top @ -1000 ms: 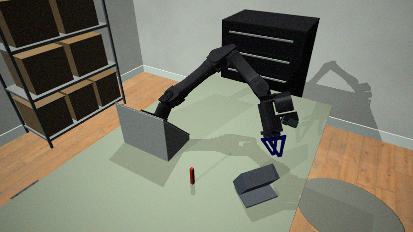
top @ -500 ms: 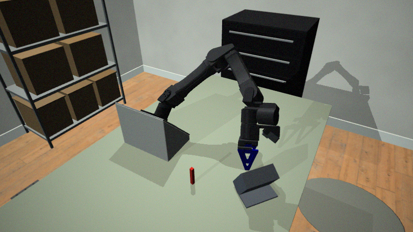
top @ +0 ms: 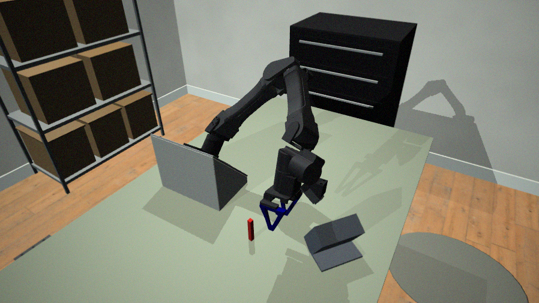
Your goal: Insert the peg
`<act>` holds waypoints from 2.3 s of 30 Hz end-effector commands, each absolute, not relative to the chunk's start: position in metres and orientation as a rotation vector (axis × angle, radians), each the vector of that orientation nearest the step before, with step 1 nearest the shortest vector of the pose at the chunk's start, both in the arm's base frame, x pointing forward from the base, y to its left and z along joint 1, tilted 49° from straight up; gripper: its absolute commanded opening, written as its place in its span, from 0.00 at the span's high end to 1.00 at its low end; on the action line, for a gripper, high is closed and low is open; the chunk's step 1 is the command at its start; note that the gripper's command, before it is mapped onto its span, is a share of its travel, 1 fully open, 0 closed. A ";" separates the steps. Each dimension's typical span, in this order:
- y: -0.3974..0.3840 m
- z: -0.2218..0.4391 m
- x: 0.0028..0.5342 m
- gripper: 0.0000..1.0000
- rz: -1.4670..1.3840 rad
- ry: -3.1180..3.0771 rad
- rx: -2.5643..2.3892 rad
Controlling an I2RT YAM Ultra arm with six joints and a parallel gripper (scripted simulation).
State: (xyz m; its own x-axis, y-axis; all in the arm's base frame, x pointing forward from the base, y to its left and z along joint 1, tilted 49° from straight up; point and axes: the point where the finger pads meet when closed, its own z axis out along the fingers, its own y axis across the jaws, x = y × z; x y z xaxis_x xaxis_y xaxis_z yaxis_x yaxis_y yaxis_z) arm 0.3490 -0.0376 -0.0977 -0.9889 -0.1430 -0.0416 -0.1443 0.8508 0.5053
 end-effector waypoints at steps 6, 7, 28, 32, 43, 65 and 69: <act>-0.051 -0.104 0.296 0.00 1.123 3.028 -0.041; -0.052 -0.105 0.290 0.00 1.159 3.025 -0.014; -0.047 -0.111 0.263 0.00 1.347 2.972 0.139; -0.045 -0.114 0.262 0.00 1.347 2.968 0.151; -0.038 -0.125 0.267 0.00 1.332 2.970 0.134; -0.027 -0.132 0.264 0.68 1.336 2.989 0.109; -0.027 -0.132 0.264 0.91 1.336 2.989 0.109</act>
